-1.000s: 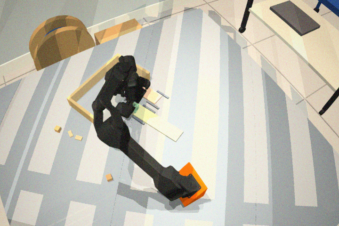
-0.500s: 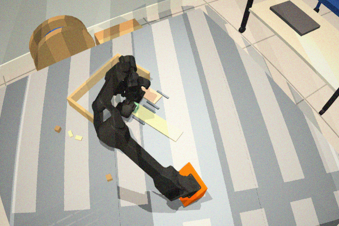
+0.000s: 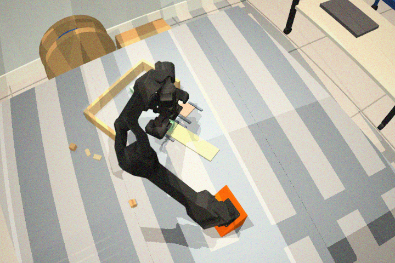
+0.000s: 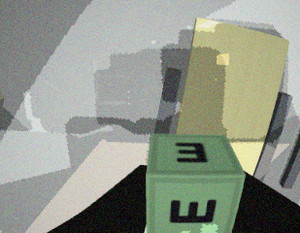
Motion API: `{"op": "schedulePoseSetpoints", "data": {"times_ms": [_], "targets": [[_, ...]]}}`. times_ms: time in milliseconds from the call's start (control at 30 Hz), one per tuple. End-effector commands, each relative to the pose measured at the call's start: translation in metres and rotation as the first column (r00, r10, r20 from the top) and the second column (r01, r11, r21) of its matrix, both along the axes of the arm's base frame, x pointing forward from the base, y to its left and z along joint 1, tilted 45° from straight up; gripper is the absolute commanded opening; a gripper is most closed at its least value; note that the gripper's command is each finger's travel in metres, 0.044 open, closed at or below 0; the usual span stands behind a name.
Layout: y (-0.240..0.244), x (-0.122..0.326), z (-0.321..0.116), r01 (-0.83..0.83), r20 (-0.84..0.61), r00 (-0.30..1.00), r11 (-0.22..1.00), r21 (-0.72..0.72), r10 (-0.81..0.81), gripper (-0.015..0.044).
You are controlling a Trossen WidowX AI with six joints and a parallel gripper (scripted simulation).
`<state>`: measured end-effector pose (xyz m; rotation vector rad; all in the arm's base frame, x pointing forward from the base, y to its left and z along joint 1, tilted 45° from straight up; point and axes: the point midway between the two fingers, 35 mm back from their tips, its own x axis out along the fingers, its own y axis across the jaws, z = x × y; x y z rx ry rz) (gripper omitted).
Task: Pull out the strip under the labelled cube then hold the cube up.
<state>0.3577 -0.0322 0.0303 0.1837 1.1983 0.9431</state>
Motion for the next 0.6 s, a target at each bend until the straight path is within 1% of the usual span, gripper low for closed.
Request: {"op": "schedulePoseSetpoints", "data": {"times_ms": [0, 433, 567], "targets": [[0.000, -0.008, 0.000, -0.010, -0.005, 1.000, 1.000, -0.001, 0.010, 0.0000], [0.001, -0.053, -0.001, -0.010, -0.008, 1.000, 1.000, -0.001, 0.010, 0.0000], [0.000, -0.056, -0.001, -0.010, -0.008, 1.000, 1.000, -0.001, 0.010, 0.0000]]}}
